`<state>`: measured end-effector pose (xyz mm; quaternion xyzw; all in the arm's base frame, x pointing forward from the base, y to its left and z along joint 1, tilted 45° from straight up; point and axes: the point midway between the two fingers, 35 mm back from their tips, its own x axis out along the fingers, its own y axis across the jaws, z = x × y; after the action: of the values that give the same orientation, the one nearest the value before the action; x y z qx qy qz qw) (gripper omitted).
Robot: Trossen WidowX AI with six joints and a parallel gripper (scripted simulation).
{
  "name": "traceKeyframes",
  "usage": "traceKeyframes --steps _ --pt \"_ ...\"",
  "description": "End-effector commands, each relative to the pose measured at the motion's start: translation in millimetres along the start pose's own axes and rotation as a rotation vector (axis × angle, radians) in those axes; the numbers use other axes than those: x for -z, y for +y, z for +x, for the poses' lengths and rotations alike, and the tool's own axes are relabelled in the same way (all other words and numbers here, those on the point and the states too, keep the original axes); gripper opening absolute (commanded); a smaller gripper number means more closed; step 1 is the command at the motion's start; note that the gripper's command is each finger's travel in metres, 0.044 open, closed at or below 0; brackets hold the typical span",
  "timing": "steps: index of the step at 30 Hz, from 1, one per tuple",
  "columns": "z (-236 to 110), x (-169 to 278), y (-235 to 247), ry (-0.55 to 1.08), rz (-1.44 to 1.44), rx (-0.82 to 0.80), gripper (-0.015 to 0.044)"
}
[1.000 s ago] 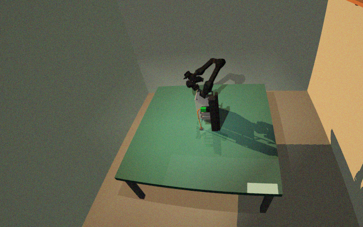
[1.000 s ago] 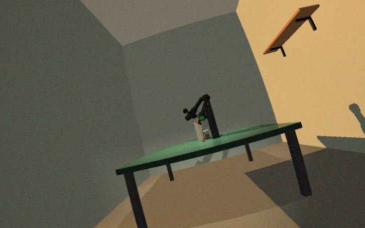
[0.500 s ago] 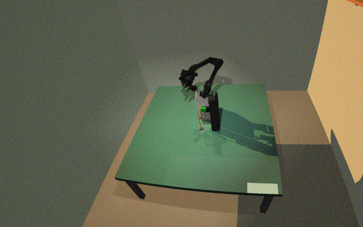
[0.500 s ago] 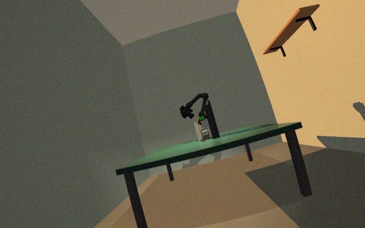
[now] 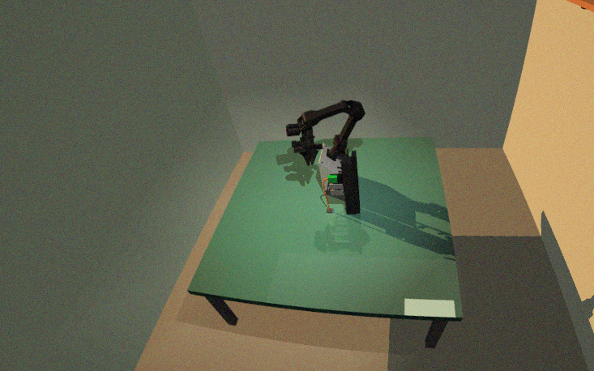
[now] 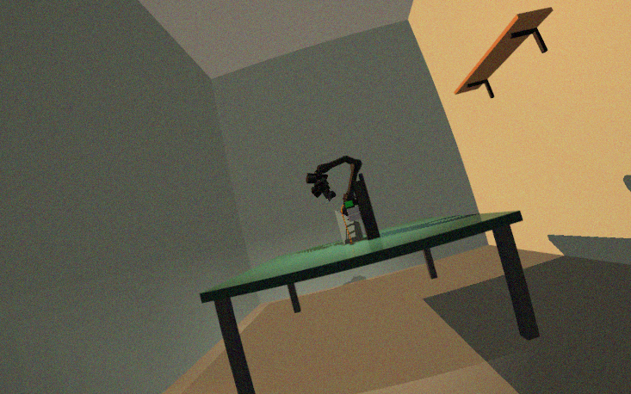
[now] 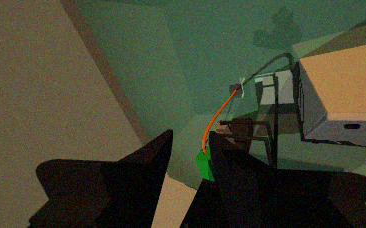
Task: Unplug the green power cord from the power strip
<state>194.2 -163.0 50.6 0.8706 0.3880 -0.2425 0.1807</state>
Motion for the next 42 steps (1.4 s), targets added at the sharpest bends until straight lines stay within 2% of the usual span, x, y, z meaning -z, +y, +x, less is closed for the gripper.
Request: traceKeyframes --steps 1,8,42 --pt "26.0 23.2 5.7 -0.047 -0.118 0.217 0.016" --pt "67.0 67.9 5.4 -0.135 -0.338 0.541 0.016" --pt "69.6 106.4 -8.9 -0.136 -0.343 0.549 0.016"
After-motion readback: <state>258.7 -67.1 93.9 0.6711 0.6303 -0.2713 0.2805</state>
